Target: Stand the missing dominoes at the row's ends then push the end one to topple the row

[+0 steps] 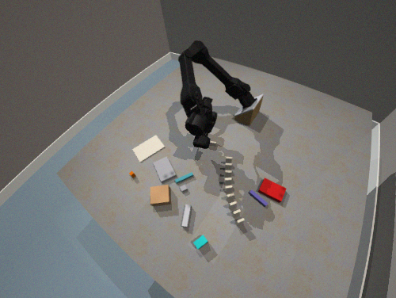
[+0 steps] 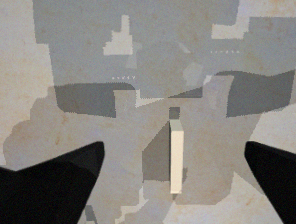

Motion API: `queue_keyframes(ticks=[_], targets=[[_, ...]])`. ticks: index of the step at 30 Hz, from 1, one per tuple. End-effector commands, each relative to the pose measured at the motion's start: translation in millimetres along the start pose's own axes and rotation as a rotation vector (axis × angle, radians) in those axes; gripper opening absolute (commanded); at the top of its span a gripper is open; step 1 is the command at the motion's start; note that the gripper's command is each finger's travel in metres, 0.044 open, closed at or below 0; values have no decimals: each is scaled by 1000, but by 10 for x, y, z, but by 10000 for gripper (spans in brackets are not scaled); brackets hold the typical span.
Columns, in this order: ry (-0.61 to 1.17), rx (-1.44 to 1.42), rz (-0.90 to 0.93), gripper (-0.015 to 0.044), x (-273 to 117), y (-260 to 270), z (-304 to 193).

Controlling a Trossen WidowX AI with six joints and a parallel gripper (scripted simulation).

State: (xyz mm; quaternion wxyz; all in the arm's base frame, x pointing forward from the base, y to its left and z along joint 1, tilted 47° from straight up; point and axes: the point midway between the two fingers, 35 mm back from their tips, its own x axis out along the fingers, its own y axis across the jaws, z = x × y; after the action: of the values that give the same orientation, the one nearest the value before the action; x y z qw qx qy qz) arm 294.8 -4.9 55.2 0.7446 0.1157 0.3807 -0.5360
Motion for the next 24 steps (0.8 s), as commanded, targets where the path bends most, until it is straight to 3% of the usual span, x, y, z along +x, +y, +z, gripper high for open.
queue_keyframes(ticks=[1,20,24], targets=[[-7,-7,-4,440,155,-32,11],[-8,-7,-4,440,305,-34,15],[-8,-7,-4,335,305,-34,15]])
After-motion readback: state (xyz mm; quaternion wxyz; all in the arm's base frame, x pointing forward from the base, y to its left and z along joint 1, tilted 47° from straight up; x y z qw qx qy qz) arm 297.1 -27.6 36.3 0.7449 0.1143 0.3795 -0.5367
